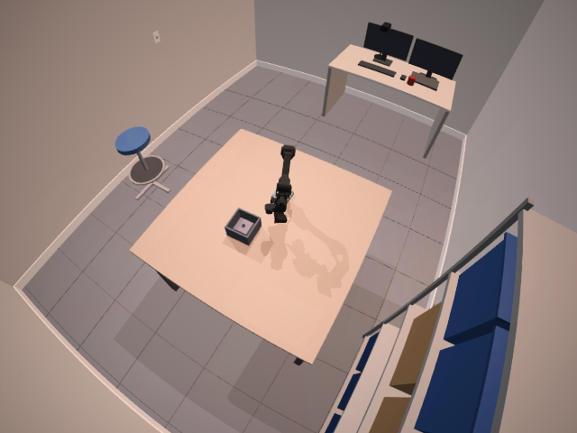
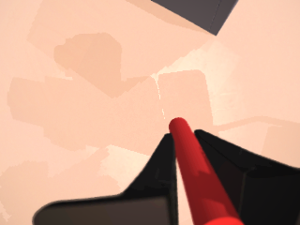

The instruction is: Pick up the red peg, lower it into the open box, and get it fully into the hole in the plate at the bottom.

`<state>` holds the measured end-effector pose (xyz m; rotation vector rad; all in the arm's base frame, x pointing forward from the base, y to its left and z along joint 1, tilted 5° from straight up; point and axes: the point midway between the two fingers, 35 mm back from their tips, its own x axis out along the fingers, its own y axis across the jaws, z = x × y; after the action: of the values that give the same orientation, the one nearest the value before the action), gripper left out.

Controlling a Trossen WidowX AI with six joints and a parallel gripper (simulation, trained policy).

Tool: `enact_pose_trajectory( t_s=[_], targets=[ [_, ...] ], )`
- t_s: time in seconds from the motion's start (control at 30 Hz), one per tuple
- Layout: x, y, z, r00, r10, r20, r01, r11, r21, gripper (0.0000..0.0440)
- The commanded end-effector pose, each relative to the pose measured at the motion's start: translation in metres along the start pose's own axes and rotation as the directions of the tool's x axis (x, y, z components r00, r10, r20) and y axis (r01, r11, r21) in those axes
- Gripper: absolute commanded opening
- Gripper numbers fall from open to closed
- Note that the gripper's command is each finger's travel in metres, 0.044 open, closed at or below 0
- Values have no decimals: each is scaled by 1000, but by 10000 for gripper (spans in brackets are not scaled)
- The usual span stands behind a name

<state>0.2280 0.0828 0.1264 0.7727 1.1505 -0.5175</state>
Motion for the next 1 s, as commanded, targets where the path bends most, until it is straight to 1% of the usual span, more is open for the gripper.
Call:
enact_pose_trajectory(
  t_s=[0.0,0.43,0.97],
  targets=[
    [-8,3,18,999,7,40,-7,1000,3,0],
    [-8,-2,76,992,-28,124,20,998,68,0],
    [9,-15,129,981,-70,181,43,988,149,1]
  ],
)
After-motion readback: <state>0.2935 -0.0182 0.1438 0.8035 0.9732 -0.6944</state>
